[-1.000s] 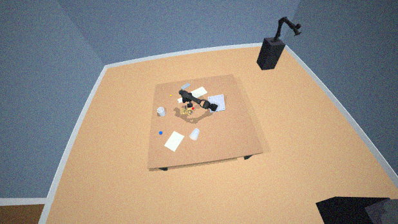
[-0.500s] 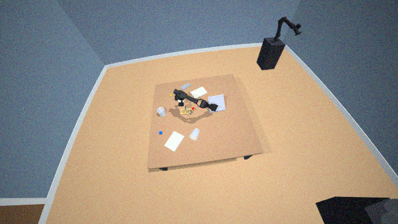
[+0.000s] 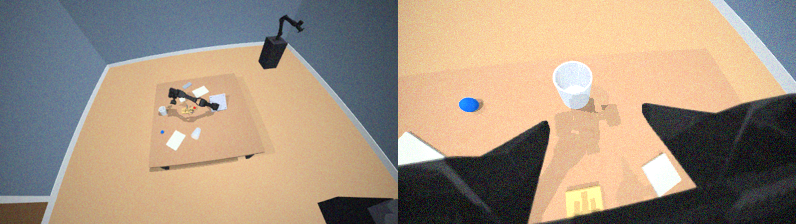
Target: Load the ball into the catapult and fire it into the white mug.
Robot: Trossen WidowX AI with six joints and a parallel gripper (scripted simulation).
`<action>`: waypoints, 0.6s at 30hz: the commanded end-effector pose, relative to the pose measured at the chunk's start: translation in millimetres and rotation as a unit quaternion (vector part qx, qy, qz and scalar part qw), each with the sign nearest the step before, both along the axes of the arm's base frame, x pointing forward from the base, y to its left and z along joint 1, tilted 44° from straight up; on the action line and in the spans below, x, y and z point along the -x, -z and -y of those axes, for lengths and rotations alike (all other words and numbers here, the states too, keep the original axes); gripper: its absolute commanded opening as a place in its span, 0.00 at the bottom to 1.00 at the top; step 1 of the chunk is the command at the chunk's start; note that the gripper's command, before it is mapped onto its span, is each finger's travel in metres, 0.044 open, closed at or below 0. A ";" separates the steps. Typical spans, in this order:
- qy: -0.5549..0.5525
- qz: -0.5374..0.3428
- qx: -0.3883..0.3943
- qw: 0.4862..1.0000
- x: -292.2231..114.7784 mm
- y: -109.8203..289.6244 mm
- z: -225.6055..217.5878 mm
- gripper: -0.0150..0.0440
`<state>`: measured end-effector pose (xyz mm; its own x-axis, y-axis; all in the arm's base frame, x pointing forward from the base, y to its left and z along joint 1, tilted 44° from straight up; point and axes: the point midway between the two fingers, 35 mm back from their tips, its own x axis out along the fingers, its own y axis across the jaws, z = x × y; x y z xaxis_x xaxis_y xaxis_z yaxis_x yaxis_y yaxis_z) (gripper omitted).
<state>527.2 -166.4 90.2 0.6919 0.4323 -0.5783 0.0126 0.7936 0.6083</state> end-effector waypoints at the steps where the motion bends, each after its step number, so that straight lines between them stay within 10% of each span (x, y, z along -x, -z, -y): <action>1: 0.004 0.053 -0.017 0.998 -24.1 -16.7 0.0 1.00; 18: 0.003 0.114 -0.036 0.993 -46.3 -37.7 2.0 1.00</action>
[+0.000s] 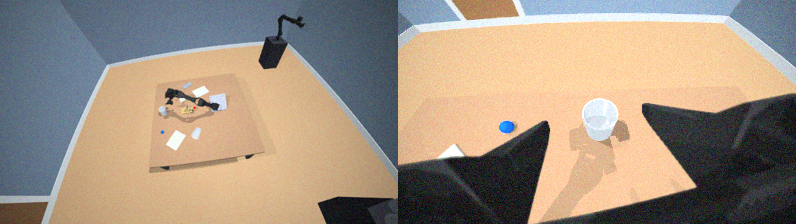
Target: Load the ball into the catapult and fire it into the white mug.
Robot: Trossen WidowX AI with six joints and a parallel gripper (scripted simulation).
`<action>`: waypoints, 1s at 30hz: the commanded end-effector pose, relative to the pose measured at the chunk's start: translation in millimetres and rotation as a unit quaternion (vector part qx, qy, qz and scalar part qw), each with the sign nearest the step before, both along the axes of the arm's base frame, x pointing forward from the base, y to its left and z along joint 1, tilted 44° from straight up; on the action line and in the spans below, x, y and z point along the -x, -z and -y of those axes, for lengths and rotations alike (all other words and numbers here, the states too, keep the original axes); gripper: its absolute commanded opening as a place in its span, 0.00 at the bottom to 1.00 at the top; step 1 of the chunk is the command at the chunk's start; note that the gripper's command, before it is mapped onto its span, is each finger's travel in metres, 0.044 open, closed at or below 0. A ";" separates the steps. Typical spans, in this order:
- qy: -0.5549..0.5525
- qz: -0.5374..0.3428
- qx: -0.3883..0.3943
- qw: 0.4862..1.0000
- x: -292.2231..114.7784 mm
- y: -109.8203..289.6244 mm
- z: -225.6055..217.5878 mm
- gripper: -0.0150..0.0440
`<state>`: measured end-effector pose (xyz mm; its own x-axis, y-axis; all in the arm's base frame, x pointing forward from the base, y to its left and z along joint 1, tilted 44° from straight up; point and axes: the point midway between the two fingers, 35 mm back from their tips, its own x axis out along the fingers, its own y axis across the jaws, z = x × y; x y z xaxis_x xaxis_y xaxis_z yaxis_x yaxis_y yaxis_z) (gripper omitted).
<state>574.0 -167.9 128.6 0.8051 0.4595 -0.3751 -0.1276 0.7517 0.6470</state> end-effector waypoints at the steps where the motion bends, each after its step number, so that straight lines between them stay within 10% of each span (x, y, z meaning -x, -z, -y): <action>1: 0.003 -0.005 -0.003 1.000 3.3 4.8 4.5 1.00; 6: 0.005 -0.006 -0.002 1.000 4.5 6.3 6.1 1.00; 23: 0.005 -0.006 -0.002 1.000 4.5 6.3 6.1 0.25; 30: 0.005 -0.006 -0.002 1.000 4.5 6.3 6.1 0.25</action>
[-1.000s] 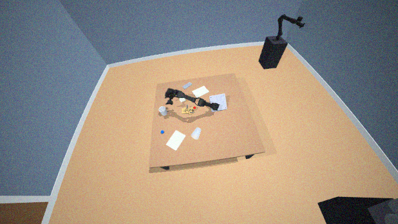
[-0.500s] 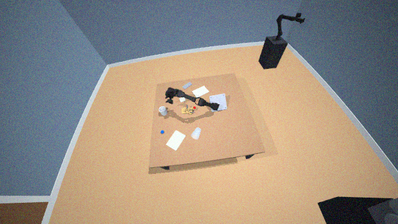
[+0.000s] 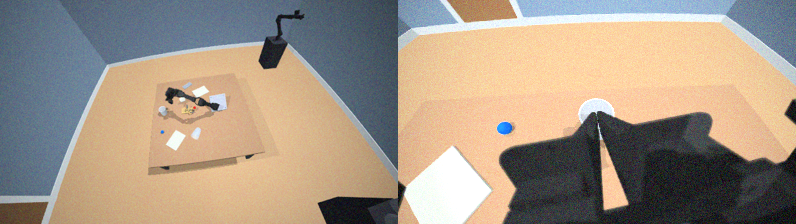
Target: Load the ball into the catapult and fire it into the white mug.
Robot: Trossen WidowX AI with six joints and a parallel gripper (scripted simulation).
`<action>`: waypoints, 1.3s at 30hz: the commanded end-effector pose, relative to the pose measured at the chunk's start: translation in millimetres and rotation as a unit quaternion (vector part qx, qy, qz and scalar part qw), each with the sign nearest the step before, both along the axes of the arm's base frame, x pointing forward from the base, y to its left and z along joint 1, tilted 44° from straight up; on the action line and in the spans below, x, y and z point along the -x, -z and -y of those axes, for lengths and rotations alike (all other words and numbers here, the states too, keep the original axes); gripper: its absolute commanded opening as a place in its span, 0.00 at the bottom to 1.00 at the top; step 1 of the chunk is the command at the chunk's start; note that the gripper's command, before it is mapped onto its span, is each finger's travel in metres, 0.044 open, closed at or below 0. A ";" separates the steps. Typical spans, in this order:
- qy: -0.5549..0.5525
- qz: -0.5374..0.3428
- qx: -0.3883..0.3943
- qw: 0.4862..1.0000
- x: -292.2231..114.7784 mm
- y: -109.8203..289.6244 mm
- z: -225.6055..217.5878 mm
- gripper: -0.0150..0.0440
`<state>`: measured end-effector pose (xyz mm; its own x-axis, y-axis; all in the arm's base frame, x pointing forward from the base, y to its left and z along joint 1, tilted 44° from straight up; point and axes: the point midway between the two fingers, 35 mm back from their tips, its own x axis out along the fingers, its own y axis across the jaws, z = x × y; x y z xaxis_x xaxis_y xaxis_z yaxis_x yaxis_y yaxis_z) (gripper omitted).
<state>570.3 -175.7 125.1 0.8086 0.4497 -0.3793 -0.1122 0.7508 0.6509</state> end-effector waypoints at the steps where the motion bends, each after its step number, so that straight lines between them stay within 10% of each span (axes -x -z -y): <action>1: -0.003 -0.003 0.001 1.000 1.0 2.9 -2.1 0.25; 39: -0.239 -0.090 0.371 0.893 99.7 30.8 -102.7 0.25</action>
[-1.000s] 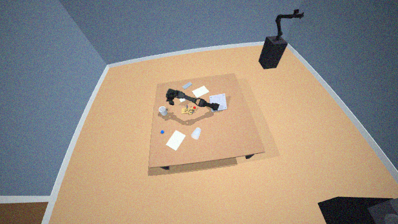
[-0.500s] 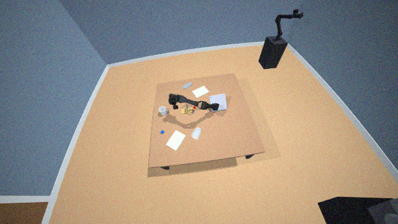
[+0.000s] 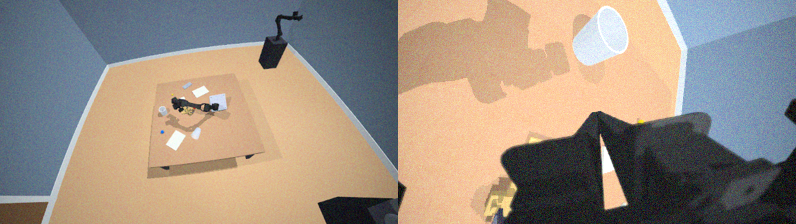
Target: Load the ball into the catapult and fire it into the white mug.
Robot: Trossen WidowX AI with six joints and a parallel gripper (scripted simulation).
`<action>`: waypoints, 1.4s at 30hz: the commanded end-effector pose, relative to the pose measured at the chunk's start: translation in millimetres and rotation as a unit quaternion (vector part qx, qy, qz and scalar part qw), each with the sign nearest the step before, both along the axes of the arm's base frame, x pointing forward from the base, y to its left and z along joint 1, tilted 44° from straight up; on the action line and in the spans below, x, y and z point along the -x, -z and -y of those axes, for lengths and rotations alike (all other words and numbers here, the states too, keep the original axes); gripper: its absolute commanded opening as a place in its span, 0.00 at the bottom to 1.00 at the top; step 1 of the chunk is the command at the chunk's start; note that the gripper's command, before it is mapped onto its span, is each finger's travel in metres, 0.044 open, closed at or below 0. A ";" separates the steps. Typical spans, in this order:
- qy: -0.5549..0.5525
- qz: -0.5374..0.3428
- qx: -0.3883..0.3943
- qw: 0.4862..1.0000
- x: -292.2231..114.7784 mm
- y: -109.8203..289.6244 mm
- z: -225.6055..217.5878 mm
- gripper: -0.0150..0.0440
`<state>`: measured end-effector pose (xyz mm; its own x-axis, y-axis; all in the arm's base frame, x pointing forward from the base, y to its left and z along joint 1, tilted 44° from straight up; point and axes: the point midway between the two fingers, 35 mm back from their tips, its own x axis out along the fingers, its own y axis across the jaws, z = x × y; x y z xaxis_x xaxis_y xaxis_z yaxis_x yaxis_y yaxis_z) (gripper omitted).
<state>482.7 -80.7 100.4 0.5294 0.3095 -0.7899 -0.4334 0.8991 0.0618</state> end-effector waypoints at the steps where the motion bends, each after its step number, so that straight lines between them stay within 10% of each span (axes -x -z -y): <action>1: -0.037 -0.020 0.033 0.999 16.1 6.8 -9.9 0.25; 42: -0.507 -0.179 0.284 0.794 194.8 8.1 -54.4 0.25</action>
